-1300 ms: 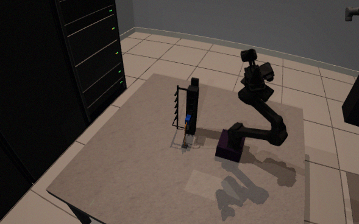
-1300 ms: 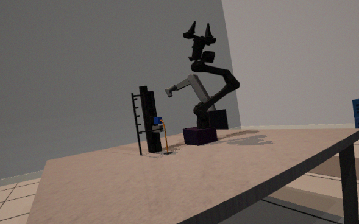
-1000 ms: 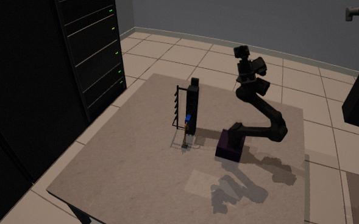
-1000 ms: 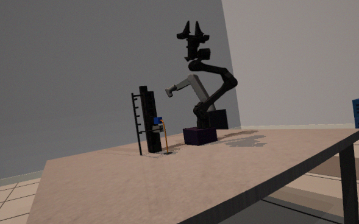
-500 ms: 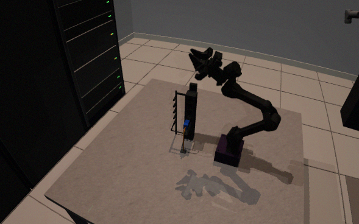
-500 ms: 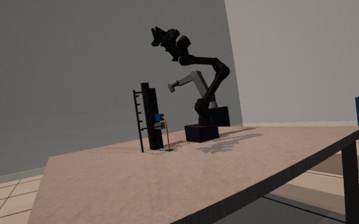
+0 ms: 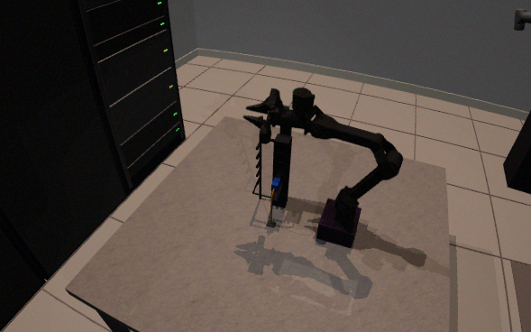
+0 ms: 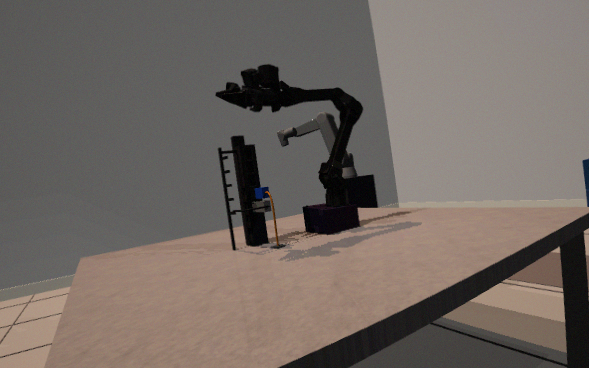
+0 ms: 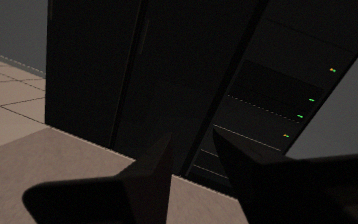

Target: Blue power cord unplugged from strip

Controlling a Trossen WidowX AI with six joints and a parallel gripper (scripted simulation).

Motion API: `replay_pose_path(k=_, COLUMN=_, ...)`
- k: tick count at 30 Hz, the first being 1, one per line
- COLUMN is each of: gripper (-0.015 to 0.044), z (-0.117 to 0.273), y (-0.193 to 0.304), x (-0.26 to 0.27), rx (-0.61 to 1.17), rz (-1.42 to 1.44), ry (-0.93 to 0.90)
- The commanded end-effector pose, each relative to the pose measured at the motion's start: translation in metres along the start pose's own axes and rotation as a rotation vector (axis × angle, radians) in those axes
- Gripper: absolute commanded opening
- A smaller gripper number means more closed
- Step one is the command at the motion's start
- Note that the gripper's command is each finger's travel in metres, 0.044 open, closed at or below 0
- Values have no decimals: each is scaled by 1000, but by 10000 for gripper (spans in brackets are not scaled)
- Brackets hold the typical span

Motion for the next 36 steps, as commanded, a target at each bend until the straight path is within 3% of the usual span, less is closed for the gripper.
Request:
replay_pose_path(k=1, gripper=160, z=-26, y=42, x=21, rx=325, rz=204, ry=-162)
replay_pose_path(k=10, gripper=160, z=-35, y=97, x=57, rx=711, rz=502, ry=-552)
replay_pose_path(k=21, gripper=160, z=-15, y=139, x=96, rx=999, rz=820, ry=-1271)
replay_pose_path(k=36, gripper=160, z=-14, y=139, x=96, rx=1001, rz=824, ry=-1282)
Point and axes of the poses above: the point midway between the two fingers, 35 mm back from their tips, its own z axis back along the fingers, its own x axis across the jaws, y = z × x, the point moved 9 cm from there along z, back along the fingers, and after that the axes turned 4 degrees about -z, right-handed, at the moved point
